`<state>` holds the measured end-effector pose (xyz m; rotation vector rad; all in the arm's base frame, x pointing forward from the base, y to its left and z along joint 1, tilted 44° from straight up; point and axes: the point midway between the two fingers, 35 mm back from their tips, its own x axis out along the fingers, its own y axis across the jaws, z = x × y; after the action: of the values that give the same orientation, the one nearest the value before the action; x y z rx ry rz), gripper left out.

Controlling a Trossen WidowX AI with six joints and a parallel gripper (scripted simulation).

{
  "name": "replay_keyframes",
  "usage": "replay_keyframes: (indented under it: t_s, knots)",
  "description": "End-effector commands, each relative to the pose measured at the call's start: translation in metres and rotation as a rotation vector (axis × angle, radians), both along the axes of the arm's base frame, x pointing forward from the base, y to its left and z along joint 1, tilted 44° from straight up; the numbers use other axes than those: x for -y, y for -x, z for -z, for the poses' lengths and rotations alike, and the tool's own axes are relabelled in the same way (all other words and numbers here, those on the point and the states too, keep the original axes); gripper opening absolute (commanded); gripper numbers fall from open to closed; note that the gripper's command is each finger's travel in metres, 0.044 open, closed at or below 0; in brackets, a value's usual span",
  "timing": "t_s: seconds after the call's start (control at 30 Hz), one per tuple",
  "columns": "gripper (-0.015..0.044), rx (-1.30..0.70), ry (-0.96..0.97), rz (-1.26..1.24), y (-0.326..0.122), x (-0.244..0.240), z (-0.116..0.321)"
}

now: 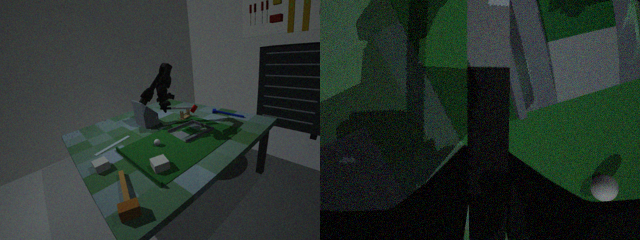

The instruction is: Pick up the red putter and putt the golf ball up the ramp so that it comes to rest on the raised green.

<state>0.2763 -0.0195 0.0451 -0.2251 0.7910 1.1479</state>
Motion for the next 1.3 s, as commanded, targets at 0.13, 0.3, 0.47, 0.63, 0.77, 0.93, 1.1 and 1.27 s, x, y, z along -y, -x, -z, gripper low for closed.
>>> replay_keyframes:
  t_s: [0.13, 0.3, 0.47, 0.63, 0.77, 0.93, 1.1, 1.27]
  knots:
    - [0.0000, -0.210, -0.004, 0.214, 0.001, 0.049, 0.035]
    - [0.0000, -0.331, -0.013, 0.330, 0.009, 0.074, 0.056]
    - [0.0000, -0.451, -0.028, 0.446, 0.019, 0.098, 0.078]
    - [0.0000, -0.571, -0.047, 0.559, 0.034, 0.119, 0.100]
    - [0.0000, -0.667, -0.065, 0.647, 0.047, 0.135, 0.118]
    - [0.0000, -0.786, -0.092, 0.755, 0.066, 0.151, 0.140]
    - [0.0000, -0.902, -0.122, 0.855, 0.086, 0.164, 0.162]
    - [0.0000, -0.918, -0.126, 0.869, 0.089, 0.165, 0.165]
